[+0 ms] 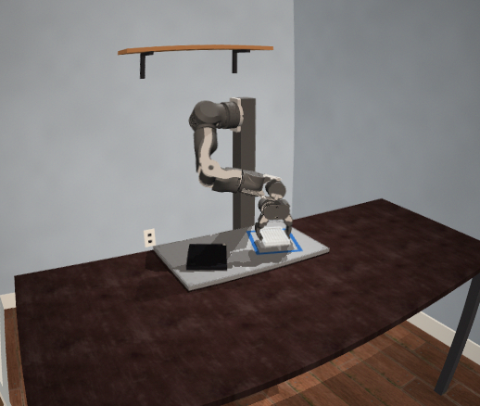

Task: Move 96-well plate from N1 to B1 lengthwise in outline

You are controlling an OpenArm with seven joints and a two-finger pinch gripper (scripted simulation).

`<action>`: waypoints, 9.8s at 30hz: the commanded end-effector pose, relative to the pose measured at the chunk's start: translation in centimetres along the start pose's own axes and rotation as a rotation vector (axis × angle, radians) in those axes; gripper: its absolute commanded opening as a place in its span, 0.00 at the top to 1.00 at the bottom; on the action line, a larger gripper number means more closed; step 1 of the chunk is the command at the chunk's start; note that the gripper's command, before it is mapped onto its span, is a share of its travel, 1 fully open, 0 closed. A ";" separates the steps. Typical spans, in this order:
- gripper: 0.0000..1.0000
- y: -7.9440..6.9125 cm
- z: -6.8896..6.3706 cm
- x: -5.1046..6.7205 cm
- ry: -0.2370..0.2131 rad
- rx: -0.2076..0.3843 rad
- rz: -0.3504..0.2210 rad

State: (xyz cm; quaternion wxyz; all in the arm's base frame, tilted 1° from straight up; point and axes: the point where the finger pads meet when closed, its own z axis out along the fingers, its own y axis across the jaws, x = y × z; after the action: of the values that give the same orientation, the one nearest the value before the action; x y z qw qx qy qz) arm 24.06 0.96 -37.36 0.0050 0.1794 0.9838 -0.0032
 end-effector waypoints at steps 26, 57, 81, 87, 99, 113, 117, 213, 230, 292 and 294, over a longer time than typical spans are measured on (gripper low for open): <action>1.00 0.3 -0.6 -0.2 -0.006 -0.010 0.002; 1.00 0.1 -0.4 0.2 -0.003 -0.004 -0.003; 1.00 0.2 0.3 0.2 -0.002 -0.011 -0.008; 1.00 0.2 0.4 0.2 -0.002 -0.011 -0.007; 1.00 0.3 0.3 -0.1 -0.005 -0.015 -0.005; 1.00 0.3 0.3 -0.1 -0.006 -0.015 -0.004; 1.00 0.3 0.2 -0.2 -0.007 -0.012 -0.002; 0.23 0.1 0.9 0.0 -0.004 -0.007 -0.003; 0.23 0.1 -3.1 0.0 -0.004 -0.010 -0.003; 0.23 0.0 -7.1 0.1 -0.004 -0.010 -0.003; 0.23 0.0 -7.1 0.1 -0.004 -0.010 -0.003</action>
State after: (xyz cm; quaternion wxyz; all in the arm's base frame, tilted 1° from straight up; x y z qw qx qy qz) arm 23.84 1.10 -30.42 0.0066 0.1764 0.9843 0.0027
